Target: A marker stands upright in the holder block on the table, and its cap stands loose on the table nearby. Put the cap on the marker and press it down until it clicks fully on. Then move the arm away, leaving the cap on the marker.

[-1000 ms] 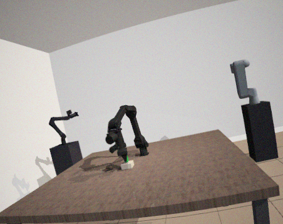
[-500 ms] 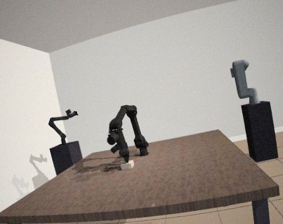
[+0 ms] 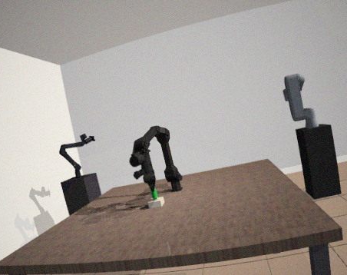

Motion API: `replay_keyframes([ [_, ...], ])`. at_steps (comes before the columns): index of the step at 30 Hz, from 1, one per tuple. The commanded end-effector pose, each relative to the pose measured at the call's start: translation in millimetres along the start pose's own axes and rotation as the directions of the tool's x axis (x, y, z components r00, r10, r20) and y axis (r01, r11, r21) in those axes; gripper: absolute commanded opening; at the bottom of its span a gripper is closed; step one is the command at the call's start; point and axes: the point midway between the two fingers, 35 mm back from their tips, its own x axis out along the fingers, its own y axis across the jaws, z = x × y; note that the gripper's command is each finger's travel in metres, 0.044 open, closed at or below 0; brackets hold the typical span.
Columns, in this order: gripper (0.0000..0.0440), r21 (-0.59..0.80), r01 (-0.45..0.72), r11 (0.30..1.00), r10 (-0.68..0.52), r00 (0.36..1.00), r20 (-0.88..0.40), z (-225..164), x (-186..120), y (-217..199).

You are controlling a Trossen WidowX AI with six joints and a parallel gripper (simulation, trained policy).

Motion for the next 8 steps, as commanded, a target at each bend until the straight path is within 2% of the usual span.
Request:
replay_keyframes([
  [1, 0.0440, -0.001, -0.021, 1.000, 0.021, 1.000, 0.021, 2.0, -10.7, 0.0],
  [8, 0.0440, -0.008, -0.049, 0.999, 0.049, 0.998, 0.041, 2.8, -24.6, -1.9],
])
